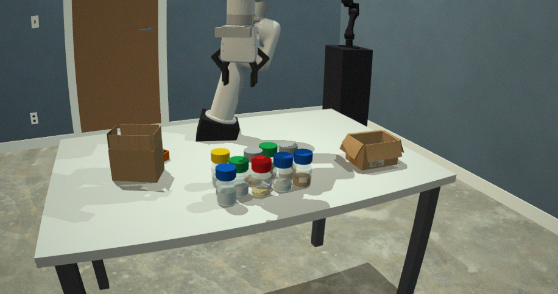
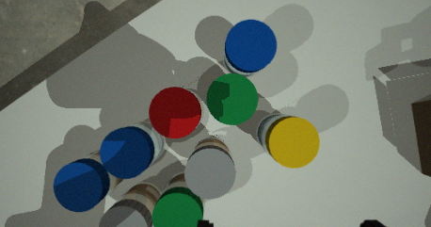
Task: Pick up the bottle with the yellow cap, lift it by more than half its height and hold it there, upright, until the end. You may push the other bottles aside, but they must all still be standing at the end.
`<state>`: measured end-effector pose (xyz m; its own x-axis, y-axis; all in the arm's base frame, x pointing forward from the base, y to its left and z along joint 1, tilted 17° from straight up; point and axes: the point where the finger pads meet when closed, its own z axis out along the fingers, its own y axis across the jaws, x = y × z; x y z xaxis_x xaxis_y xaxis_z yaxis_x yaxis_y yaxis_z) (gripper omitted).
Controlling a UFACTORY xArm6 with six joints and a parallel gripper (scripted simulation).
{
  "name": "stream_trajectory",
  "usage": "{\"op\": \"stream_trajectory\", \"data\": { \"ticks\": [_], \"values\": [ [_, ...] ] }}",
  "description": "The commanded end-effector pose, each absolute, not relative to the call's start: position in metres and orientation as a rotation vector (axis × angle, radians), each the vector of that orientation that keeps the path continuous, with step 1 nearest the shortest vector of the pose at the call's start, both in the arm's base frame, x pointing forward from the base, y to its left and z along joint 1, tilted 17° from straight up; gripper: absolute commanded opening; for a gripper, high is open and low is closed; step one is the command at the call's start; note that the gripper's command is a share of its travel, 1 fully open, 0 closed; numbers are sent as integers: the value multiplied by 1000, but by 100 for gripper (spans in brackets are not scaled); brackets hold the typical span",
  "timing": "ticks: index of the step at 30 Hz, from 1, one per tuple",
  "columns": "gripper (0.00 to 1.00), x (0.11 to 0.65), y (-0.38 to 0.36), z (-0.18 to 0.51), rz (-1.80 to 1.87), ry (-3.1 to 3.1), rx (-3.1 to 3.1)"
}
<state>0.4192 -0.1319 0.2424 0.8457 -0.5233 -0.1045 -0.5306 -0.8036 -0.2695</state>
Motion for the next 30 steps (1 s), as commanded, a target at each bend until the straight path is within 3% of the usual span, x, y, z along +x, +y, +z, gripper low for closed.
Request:
{"op": "stream_trajectory", "data": {
  "ticks": [1,30],
  "values": [
    [79,416,-142,233,-4,626,-2776],
    [79,401,-168,201,-77,147,-2851]
  ]
}}
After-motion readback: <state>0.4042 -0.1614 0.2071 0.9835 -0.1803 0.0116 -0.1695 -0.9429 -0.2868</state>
